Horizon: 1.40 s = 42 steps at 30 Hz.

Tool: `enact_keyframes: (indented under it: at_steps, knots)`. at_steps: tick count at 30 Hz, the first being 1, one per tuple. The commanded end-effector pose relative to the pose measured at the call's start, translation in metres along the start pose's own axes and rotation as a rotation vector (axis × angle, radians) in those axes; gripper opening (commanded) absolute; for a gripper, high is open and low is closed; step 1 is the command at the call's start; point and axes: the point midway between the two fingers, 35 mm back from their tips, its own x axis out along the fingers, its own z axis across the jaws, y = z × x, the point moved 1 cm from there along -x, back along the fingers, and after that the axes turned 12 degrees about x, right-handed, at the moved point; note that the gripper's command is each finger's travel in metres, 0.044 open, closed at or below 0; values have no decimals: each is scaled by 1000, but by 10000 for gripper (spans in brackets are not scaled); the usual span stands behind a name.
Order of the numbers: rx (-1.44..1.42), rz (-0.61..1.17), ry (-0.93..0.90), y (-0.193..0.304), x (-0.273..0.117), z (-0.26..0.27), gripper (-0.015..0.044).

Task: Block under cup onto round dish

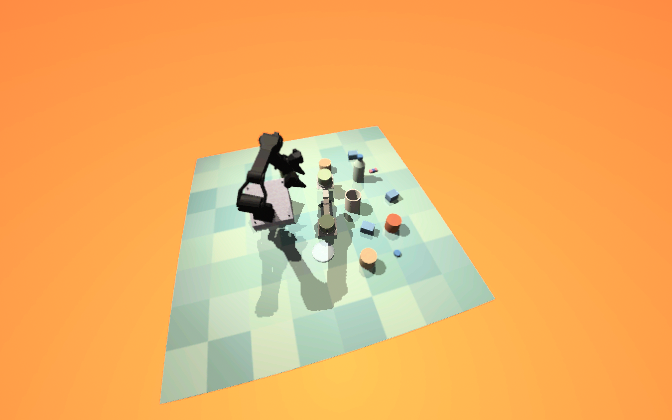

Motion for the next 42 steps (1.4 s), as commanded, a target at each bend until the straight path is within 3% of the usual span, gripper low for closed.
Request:
enact_keyframes:
  at_steps: [1,21,42]
  knots:
    - [-100,71,13,-7,12,-5,440]
    - [-684,379,-63,-29,72,-44,440]
    - [-1265,568,-407,-35,136,-111,440]
